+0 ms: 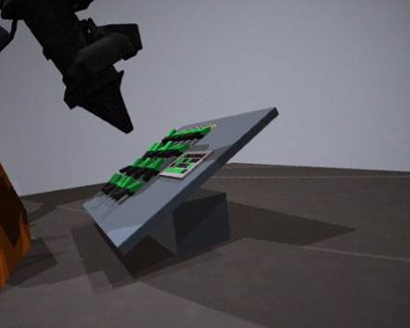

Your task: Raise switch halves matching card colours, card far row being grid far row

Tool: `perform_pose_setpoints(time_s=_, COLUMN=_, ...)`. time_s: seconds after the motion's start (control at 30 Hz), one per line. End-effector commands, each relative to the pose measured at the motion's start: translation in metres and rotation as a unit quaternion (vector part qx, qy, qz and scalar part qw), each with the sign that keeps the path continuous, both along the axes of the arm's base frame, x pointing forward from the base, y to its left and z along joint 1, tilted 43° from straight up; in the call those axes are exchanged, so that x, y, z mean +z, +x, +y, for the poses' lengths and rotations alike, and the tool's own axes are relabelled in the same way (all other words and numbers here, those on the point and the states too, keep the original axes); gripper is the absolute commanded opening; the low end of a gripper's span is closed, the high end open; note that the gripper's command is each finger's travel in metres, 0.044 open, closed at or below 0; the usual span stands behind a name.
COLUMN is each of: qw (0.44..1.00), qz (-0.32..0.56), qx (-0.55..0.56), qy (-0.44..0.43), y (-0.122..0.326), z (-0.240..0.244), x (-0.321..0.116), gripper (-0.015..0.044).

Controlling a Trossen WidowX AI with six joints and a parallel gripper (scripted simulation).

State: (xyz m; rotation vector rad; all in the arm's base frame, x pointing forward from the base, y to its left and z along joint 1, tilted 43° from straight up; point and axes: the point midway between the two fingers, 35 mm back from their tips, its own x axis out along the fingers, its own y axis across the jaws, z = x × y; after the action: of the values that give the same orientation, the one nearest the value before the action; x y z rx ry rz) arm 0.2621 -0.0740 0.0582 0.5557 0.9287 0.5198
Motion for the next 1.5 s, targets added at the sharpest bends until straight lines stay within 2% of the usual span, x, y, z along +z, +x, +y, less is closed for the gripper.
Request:
perform_pose_setpoints(time_s=0.0, qw=1.0, qz=0.013, qx=0.007, qy=0.007, y=0.005, z=0.014, x=-0.013, gripper=0.0)
perform_pose_setpoints(time_s=1.47, qw=1.0, qz=0.013, qx=0.007, qy=0.007, y=0.017, z=0.03, x=-0.027, gripper=0.0)
